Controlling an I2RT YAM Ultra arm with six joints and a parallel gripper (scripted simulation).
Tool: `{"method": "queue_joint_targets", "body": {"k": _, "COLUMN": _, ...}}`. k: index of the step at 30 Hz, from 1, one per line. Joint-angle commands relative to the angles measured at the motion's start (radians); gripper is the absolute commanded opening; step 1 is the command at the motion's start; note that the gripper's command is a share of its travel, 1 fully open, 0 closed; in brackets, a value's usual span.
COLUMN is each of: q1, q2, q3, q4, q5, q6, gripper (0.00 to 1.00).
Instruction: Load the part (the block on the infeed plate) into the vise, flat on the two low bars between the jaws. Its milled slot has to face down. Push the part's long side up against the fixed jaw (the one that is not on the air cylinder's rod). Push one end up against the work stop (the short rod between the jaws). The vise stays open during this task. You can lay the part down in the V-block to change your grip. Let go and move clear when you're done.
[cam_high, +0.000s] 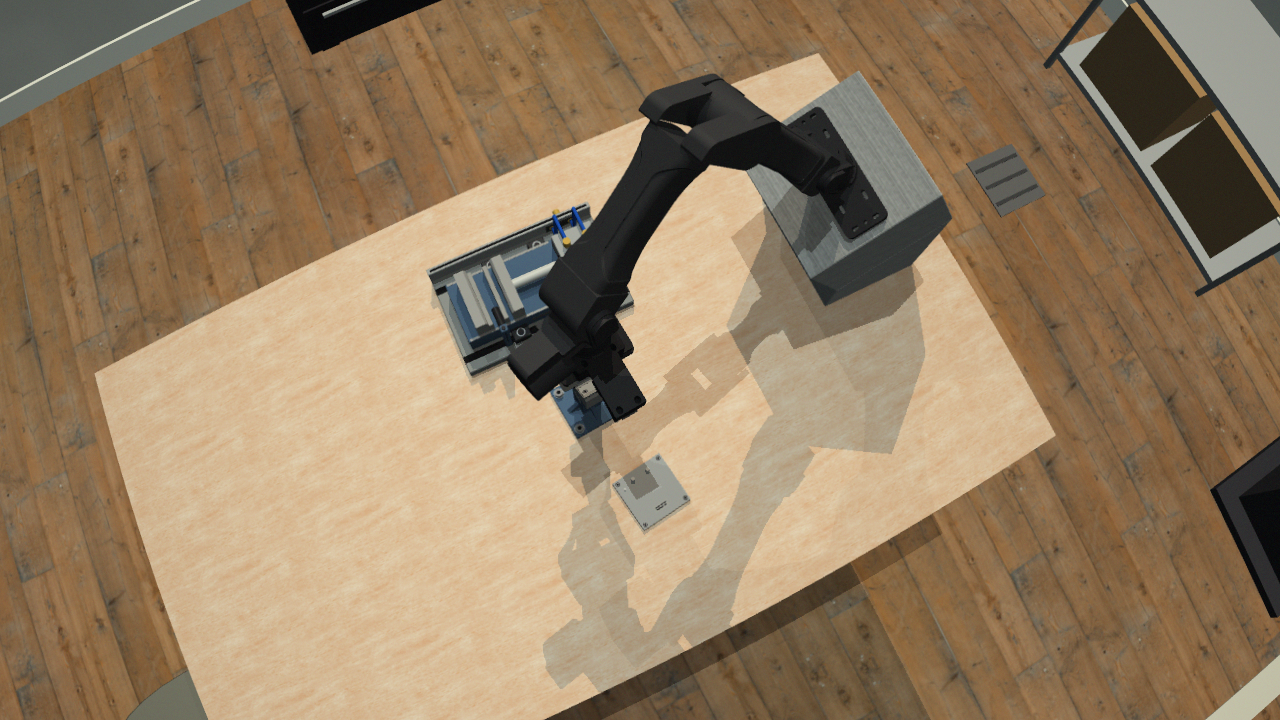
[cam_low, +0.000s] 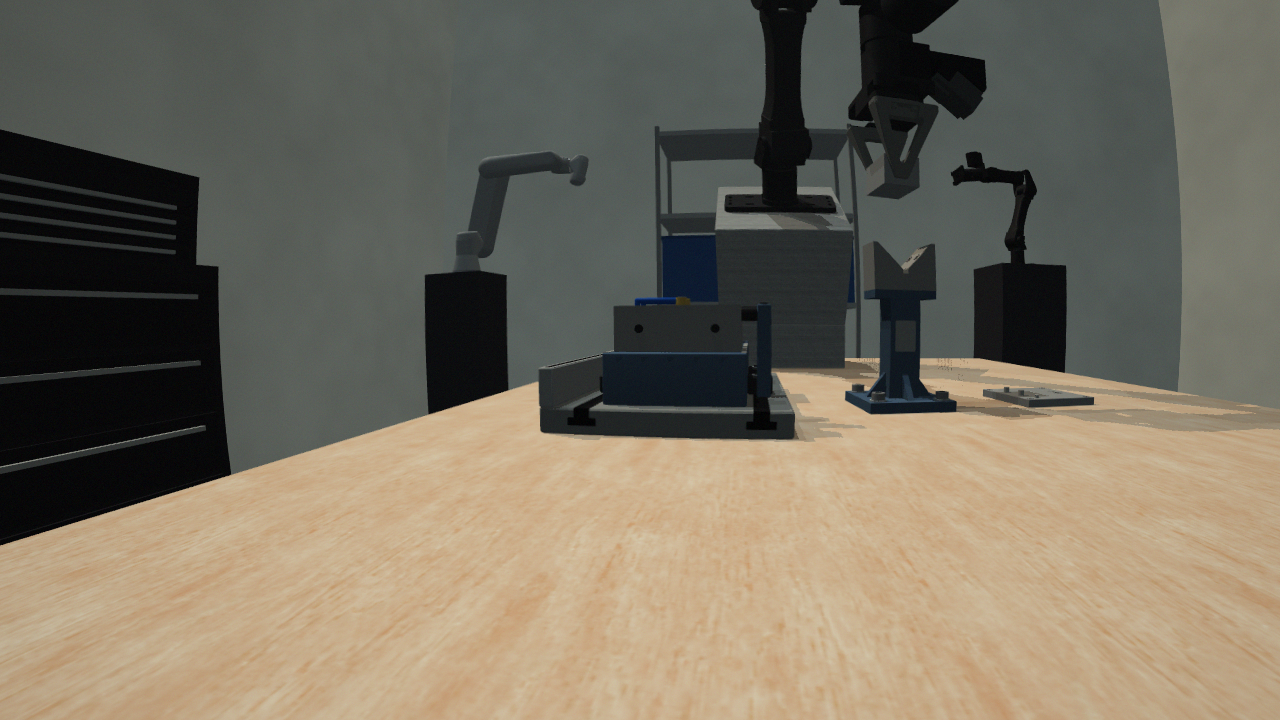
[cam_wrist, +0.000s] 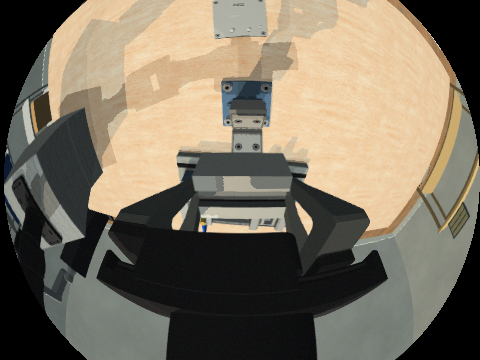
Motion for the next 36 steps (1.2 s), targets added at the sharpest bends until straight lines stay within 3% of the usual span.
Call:
{"method": "queue_joint_targets", "body": {"k": 1, "q1": 0.024, "q2": 0.001, "q3": 0.042, "q4": -0.023, "q5": 0.036, "q6": 0.019, "gripper": 0.0}}
{"method": "queue_joint_targets", "body": {"k": 13, "q1": 0.066, "q2": -0.001, "q3": 0.064, "q4": -0.049, "q5": 0.138, "q6": 0.064, "gripper": 0.0}}
{"method": "queue_joint_targets", "body": {"k": 15, "q1": 0.076, "q2": 0.04, "q3": 0.069, "q4": -0.055, "q5": 0.162, "q6": 0.073, "gripper": 0.0}}
{"method": "queue_joint_targets", "body": {"k": 27, "q1": 0.139, "q2": 0.096, "q3": 0.115, "q4": -0.113, "q5": 0.322, "q6": 0.152, "gripper": 0.0}}
{"method": "queue_joint_targets", "body": {"k": 30, "q1": 0.144, "q2": 0.068, "q3": 0.122, "q4": -0.122, "q5": 0.336, "q6": 0.164, "gripper": 0.0}}
{"method": "queue_joint_targets", "body": {"k": 36, "q1": 0.176, "q2": 0.142, "q3": 0.154, "q4": -0.164, "q5": 0.422, "q6": 0.212, "gripper": 0.0}}
